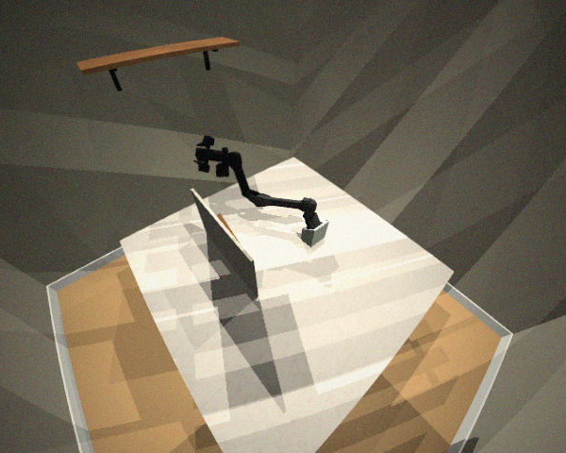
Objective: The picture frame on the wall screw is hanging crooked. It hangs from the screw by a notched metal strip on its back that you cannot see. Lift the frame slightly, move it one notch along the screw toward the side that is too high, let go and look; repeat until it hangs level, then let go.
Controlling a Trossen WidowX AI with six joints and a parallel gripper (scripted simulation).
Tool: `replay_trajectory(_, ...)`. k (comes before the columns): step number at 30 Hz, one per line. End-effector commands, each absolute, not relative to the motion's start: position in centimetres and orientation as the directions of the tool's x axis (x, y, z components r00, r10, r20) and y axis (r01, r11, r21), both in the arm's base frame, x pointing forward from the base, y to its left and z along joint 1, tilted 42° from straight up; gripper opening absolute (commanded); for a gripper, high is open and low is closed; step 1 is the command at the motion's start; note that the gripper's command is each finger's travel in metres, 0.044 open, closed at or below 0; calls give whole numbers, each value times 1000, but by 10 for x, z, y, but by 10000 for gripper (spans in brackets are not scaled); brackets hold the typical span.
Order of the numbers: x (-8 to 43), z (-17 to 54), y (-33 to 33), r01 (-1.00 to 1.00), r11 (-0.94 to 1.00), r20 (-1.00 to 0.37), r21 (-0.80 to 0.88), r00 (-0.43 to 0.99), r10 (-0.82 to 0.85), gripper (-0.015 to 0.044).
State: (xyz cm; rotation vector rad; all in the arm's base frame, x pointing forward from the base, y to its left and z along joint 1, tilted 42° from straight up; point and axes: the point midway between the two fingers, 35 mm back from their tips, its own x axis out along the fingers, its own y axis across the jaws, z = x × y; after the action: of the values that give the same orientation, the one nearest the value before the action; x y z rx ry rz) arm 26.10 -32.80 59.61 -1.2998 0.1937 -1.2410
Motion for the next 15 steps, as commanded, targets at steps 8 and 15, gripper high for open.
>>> replay_trajectory(8,152,629,-333,484,-560,691,-673,142,-709,260)
replay_trajectory(15,43,650,-293,222,-845,850,-487,-105,-517,260)
